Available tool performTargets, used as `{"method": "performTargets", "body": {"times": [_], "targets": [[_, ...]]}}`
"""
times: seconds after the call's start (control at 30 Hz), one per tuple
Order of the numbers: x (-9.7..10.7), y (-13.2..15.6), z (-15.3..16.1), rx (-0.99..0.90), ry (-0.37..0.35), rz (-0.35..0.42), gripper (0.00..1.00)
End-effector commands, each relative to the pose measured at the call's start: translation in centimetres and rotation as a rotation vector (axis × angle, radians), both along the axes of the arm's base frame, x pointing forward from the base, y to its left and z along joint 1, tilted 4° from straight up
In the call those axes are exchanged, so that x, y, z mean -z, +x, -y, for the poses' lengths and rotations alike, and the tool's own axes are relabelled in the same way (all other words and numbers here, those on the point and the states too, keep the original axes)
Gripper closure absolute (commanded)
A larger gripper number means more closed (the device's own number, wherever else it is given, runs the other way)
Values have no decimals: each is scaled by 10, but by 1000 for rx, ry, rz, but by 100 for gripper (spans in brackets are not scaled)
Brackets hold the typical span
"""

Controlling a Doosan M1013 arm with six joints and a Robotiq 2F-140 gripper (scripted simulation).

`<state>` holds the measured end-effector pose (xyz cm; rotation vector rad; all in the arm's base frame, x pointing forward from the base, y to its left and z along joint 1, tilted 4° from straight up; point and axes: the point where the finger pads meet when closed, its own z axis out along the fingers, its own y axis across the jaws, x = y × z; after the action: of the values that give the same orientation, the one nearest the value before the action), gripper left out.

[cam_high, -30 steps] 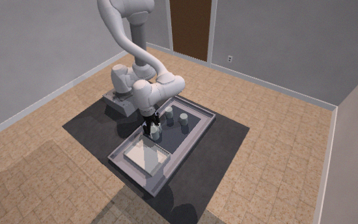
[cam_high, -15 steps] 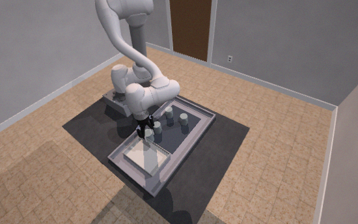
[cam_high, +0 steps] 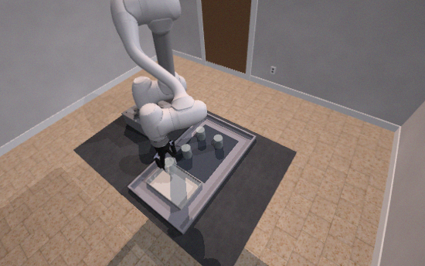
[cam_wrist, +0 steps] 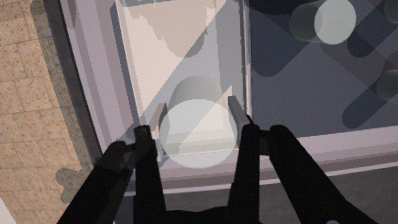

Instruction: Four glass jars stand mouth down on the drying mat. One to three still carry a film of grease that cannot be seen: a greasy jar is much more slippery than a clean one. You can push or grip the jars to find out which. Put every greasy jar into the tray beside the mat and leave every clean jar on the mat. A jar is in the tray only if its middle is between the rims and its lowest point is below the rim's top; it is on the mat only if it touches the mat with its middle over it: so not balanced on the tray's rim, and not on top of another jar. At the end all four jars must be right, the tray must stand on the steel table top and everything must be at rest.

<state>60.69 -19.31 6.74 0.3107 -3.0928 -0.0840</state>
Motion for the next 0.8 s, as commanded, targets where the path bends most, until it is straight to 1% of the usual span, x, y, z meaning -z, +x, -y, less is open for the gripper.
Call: {"method": "performTargets", "body": {"times": [0.0, 0.07, 0.3, 0.77], "targets": [[0, -1, 9, 0, 0, 0, 100], [1, -1, 15, 0, 0, 0, 100], [1, -1, 15, 0, 0, 0, 100], [37, -2, 13, 0, 0, 0, 100]]}}
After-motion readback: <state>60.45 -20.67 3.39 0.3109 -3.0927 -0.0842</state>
